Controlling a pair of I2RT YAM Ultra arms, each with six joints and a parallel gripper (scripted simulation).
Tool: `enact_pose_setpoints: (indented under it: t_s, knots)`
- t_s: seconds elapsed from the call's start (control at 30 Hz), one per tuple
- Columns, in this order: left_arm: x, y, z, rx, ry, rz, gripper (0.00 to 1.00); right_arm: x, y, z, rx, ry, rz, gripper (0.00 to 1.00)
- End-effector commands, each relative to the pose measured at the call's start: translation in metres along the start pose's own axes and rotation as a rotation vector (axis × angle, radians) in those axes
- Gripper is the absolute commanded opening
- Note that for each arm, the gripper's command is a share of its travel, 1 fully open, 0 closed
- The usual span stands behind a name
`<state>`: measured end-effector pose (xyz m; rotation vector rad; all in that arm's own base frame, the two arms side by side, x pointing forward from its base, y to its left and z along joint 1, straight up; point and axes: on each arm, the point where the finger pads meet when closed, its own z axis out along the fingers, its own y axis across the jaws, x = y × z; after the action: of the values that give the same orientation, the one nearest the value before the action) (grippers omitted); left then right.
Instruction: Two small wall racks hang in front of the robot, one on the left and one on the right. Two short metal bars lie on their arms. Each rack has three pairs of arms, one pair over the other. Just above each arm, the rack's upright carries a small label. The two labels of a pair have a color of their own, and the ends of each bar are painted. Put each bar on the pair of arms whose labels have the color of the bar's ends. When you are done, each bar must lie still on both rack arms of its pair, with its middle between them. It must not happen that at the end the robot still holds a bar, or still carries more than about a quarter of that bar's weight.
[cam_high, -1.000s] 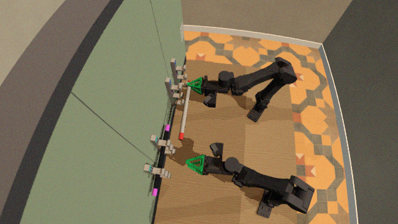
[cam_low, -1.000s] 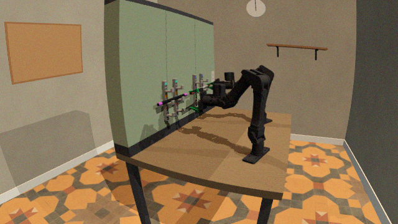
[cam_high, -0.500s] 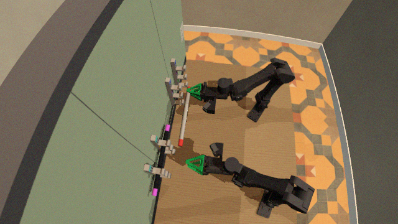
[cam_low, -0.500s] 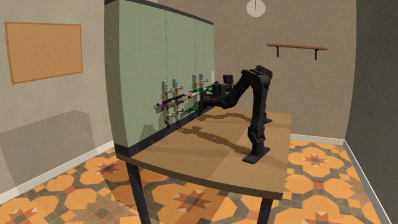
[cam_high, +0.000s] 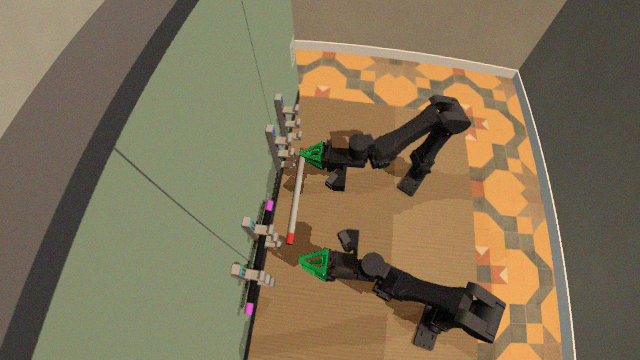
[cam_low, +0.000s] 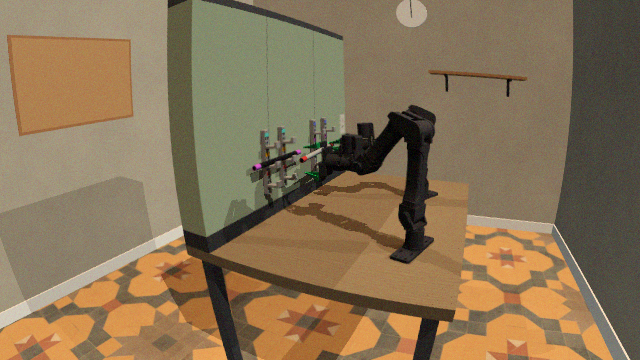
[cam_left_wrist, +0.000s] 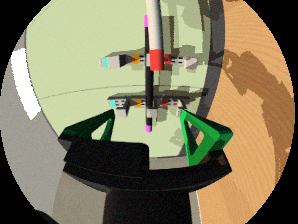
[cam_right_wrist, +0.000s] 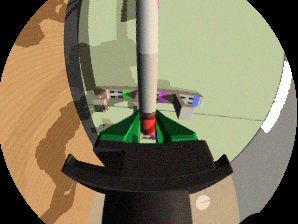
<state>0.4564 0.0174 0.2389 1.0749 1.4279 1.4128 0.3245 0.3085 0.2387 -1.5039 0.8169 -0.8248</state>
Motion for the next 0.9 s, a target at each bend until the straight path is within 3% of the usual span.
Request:
enact_pose_setpoints:
  t_s: [0.0, 0.87]
  knots:
    - [-0.003, 0.003, -0.002, -0.015, -0.002, -0.006, 1.00, 0.000, -0.023, 0.002, 0.073, 0.014, 0.048, 0.00]
    - [-0.003, 0.003, -0.002, -0.015, -0.002, -0.006, 1.00, -0.001, -0.034, 0.013, 0.073, 0.014, 0.048, 0.00]
